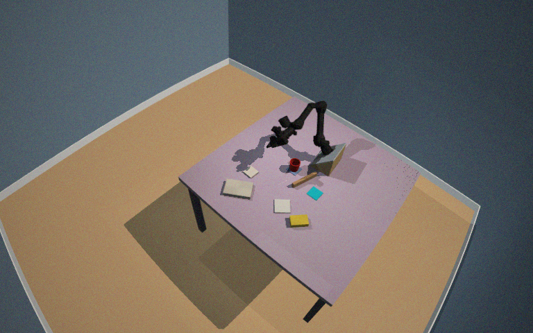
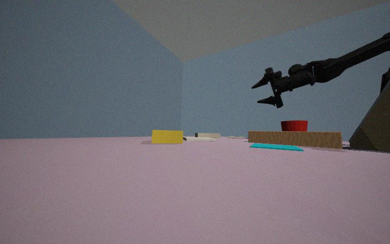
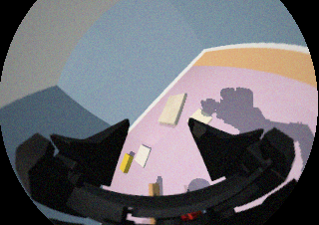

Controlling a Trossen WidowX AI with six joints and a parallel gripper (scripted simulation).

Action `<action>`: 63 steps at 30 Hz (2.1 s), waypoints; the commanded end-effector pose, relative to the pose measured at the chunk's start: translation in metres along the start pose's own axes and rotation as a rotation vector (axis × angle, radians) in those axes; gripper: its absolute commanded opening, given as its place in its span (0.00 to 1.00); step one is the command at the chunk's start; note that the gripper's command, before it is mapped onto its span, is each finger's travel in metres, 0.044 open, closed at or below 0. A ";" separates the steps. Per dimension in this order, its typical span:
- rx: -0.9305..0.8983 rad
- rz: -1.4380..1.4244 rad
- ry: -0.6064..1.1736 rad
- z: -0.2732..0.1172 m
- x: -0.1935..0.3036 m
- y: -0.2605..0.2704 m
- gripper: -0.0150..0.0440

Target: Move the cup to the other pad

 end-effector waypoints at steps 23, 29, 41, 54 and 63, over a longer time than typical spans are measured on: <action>-0.062 -1.498 1.527 -0.098 0.161 0.011 0.50; -0.065 -1.515 1.534 -0.098 0.160 0.011 0.50; -0.065 -1.515 1.534 -0.097 0.160 0.011 0.50; -0.068 -1.513 1.534 -0.093 0.168 0.003 0.50; -0.070 -1.512 1.533 -0.089 0.178 -0.008 0.50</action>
Point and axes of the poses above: the point midway between the two fingers, 35 mm back from their tips, its own z axis out along the fingers, its own y axis across the jaws, x = y × z, the point moved 3 cm from there along -z, back along the fingers, and after that the axes turned 6 degrees about z, right-handed, at the moved point
